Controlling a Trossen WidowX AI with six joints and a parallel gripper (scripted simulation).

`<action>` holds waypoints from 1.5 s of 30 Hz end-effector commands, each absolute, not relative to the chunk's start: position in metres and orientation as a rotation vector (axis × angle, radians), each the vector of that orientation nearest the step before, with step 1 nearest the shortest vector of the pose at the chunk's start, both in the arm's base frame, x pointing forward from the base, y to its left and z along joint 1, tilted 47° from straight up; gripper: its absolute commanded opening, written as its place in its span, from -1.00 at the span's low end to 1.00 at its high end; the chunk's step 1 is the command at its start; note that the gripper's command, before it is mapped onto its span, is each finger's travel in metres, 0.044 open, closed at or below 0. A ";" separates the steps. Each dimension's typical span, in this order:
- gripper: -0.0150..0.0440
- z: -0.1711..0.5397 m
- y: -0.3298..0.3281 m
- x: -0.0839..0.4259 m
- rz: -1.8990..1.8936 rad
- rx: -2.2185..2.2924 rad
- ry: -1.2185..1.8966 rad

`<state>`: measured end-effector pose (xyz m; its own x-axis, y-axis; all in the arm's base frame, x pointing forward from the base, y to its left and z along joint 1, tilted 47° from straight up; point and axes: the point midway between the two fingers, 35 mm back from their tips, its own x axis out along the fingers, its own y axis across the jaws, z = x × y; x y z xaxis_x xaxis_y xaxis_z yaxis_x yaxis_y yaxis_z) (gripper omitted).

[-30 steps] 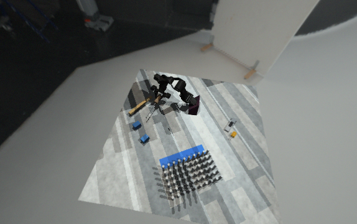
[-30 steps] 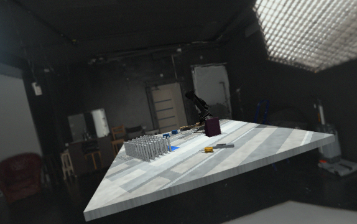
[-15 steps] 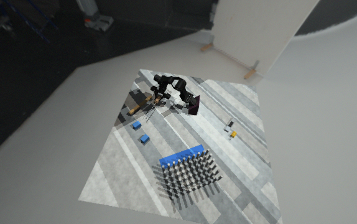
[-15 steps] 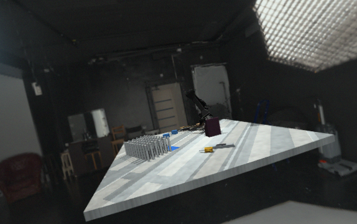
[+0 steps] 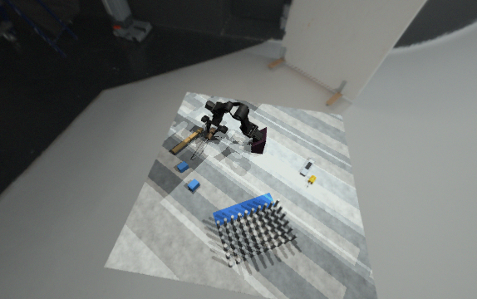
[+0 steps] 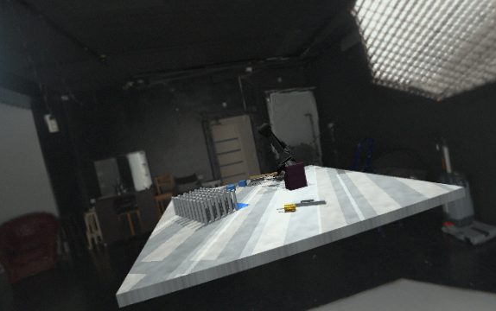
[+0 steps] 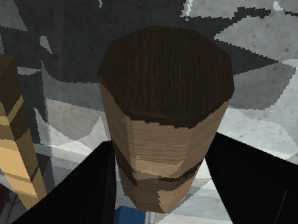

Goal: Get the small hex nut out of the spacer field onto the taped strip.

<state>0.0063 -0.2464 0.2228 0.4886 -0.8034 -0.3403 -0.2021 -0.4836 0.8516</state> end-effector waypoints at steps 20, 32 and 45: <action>-0.49 0.217 -0.254 0.012 -0.966 1.956 -0.845; -0.49 0.214 -0.258 0.014 -0.956 1.953 -0.855; -0.49 0.212 -0.262 0.018 -0.943 1.950 -0.867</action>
<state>0.0160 -0.2618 0.2133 0.4880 -0.8179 -0.3047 -0.2291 -0.4568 0.8595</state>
